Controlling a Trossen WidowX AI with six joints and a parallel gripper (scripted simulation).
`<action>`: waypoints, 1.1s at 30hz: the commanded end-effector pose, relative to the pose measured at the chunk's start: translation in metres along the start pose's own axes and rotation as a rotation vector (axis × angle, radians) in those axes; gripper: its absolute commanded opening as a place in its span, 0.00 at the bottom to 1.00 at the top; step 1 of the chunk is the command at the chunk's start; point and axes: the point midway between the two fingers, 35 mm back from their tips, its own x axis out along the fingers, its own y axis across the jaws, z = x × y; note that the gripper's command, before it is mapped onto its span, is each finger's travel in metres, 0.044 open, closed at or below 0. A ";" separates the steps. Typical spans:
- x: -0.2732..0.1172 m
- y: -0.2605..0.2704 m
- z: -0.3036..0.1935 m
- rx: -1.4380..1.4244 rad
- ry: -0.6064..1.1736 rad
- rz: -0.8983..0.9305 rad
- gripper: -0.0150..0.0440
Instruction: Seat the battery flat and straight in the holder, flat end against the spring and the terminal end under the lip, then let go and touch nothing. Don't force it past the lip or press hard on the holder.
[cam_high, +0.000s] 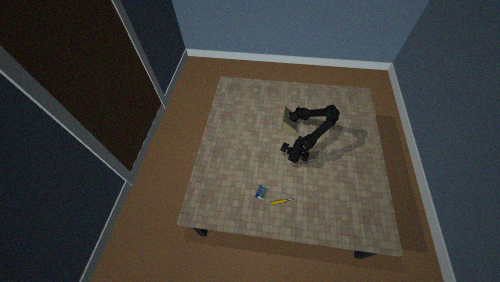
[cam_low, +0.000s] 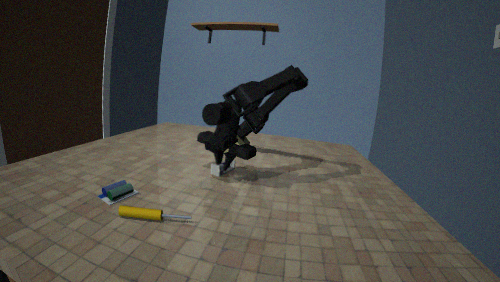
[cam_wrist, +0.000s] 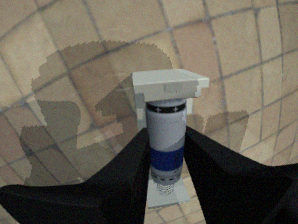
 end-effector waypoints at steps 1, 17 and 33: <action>-0.001 0.001 0.003 -0.012 -0.008 0.000 0.38; -0.001 0.001 0.003 -0.012 -0.007 0.000 0.38; -0.001 0.001 0.003 -0.012 -0.006 0.000 0.55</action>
